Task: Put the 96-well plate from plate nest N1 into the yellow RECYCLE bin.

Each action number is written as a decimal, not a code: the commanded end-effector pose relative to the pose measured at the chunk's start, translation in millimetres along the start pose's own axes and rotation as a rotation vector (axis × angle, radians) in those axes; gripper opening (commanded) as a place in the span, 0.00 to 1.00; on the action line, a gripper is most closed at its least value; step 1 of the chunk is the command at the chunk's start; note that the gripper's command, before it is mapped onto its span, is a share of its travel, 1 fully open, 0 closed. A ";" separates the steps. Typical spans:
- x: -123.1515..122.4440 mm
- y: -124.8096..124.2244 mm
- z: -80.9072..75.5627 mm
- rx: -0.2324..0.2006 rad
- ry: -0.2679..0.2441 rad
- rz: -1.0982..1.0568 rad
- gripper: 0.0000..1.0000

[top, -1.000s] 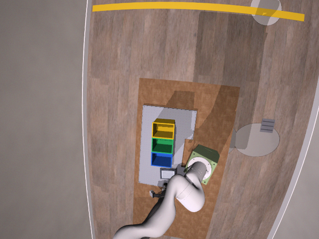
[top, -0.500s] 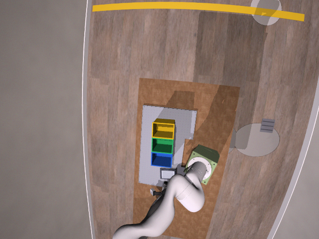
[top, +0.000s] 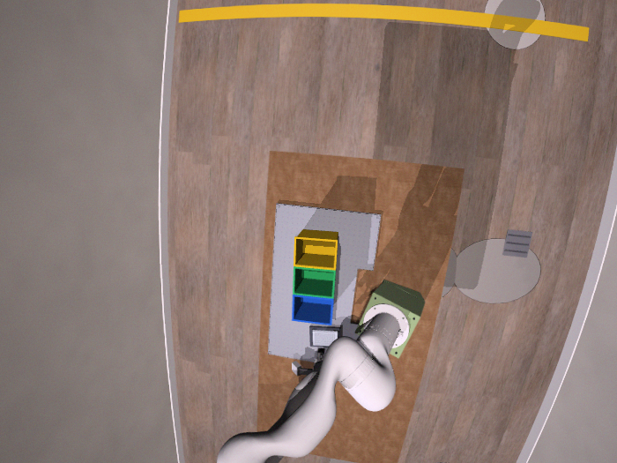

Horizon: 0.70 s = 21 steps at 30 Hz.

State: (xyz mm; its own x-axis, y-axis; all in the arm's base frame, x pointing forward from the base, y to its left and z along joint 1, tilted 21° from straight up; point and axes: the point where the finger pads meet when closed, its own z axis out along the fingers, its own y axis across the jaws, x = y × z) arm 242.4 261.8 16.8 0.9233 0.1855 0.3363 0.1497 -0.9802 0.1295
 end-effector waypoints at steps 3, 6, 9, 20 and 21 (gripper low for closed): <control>0.5 -0.4 11.7 0.003 0.002 0.000 1.00; 0.5 -0.4 16.7 0.003 0.002 0.000 1.00; 0.5 -0.4 21.7 0.003 0.002 0.000 1.00; 0.5 -0.5 36.7 0.003 0.002 0.000 1.00; 0.5 -0.5 38.3 0.003 0.002 0.000 1.00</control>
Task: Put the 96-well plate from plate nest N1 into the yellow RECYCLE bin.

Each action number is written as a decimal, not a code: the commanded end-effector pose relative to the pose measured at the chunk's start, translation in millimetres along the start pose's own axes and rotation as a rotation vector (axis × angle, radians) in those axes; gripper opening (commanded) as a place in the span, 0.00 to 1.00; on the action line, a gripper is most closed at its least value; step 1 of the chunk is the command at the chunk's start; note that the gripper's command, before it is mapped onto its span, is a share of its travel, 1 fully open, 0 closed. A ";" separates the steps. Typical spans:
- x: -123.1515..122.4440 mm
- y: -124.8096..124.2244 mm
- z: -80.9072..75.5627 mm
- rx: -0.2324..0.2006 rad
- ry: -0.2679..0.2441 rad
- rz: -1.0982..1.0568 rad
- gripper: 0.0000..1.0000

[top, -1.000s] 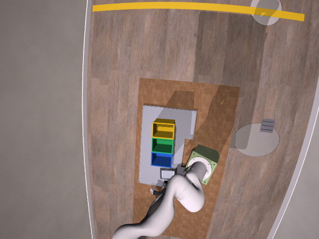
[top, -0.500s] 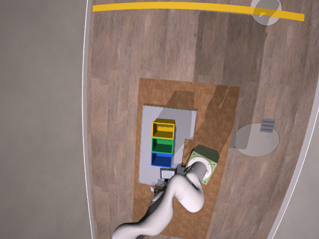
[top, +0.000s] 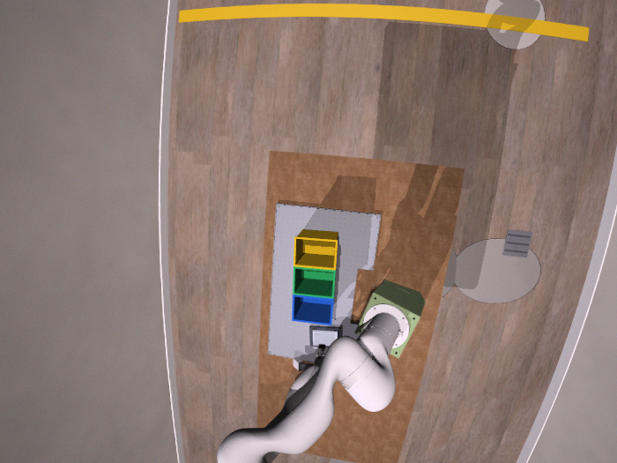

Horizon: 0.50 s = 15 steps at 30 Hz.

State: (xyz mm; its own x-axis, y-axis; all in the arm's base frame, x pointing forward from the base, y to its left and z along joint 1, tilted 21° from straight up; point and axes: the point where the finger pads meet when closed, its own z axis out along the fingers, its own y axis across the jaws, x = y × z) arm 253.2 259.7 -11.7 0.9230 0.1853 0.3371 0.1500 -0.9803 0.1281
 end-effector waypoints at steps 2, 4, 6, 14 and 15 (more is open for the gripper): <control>0.5 -0.4 11.1 0.002 0.001 0.000 1.00; 0.5 -0.4 14.4 0.002 0.001 0.000 1.00; 0.5 -0.4 17.8 0.002 0.001 0.000 1.00; 0.5 -0.4 27.8 0.002 0.001 0.000 1.00; 0.5 -0.4 29.5 0.002 0.001 0.000 1.00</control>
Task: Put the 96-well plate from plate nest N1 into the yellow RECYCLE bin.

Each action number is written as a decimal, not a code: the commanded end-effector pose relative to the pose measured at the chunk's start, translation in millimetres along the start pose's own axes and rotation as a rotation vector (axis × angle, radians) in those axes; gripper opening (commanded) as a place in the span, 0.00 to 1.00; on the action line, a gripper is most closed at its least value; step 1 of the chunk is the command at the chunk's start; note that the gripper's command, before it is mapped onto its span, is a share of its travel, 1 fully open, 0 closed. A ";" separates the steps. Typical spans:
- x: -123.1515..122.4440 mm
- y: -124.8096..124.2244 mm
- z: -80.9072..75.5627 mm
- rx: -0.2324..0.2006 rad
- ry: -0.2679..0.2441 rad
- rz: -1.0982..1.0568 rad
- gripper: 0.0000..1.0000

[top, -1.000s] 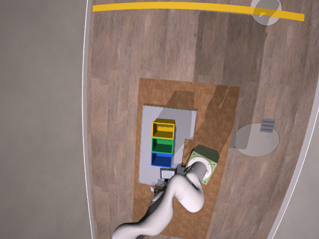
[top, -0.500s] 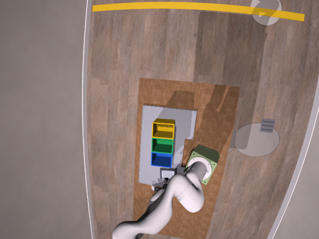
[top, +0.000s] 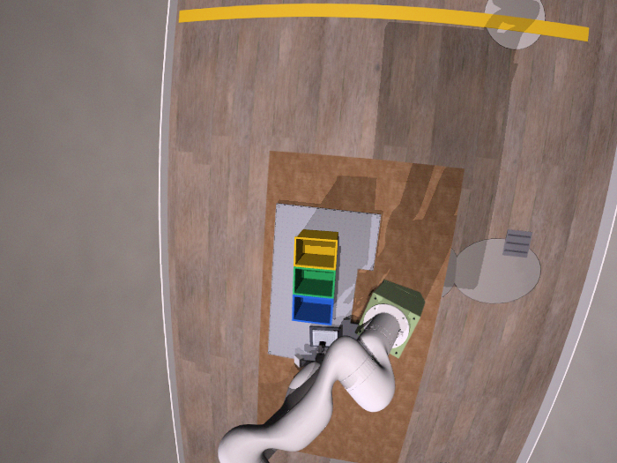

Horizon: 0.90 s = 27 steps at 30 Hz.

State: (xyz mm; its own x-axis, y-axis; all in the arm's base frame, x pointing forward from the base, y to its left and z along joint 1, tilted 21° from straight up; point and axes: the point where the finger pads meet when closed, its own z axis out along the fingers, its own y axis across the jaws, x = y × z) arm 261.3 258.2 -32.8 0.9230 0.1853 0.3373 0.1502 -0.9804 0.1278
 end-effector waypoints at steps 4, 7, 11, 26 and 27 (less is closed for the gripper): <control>0.4 -0.4 13.5 0.001 0.001 0.000 1.00; 0.4 -0.4 18.5 0.001 0.001 0.000 1.00; 0.4 -0.4 25.2 0.001 0.001 0.000 1.00; 0.4 -0.4 46.8 0.001 0.001 0.000 1.00; 0.4 -0.4 48.5 0.001 0.001 0.000 1.00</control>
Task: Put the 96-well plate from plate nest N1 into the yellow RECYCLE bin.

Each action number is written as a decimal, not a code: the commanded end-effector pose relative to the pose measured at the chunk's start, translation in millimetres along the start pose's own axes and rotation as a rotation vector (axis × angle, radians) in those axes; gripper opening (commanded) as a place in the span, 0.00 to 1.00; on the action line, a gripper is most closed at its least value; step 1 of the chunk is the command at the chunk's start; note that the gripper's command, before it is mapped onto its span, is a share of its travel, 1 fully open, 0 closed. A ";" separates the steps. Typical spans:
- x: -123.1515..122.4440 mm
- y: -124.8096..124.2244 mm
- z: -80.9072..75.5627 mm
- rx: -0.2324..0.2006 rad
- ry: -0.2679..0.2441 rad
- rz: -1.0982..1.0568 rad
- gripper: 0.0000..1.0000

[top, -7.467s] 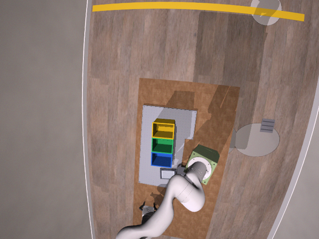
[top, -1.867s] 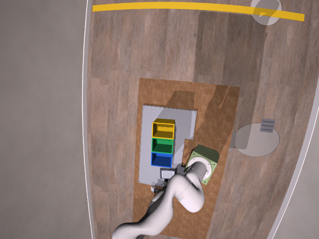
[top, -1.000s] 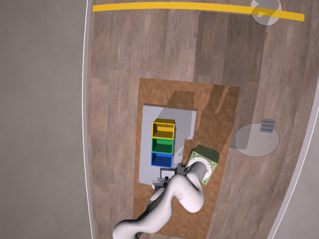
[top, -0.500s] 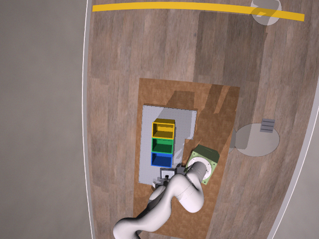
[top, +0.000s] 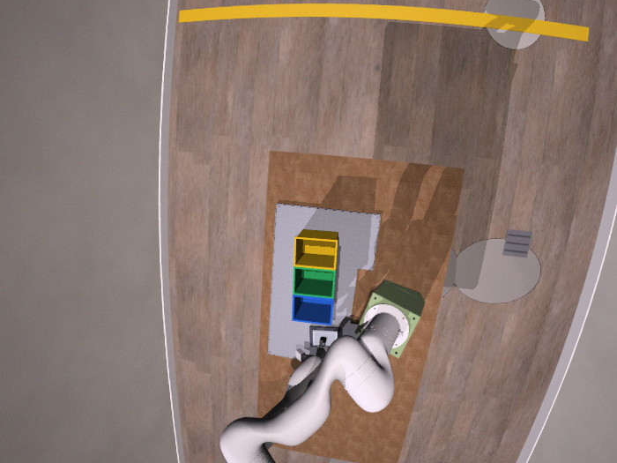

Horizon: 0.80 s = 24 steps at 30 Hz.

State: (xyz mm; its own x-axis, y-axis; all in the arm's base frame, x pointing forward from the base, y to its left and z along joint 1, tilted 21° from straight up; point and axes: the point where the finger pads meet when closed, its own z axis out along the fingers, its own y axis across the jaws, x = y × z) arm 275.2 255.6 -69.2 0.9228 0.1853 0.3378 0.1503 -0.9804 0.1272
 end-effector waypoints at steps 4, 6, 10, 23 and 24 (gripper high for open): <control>0.3 -0.4 16.2 0.001 0.001 0.000 1.00; 0.3 -0.4 16.2 0.001 0.001 0.000 1.00; 0.3 -0.4 22.8 0.001 0.001 0.000 1.00; 0.3 -0.4 38.2 0.001 0.001 0.000 1.00; 0.3 -0.4 38.2 0.001 0.001 0.000 1.00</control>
State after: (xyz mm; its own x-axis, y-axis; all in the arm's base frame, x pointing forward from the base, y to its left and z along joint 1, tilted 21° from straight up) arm 287.6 253.2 -101.9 0.9228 0.1852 0.3377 0.1503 -0.9804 0.1271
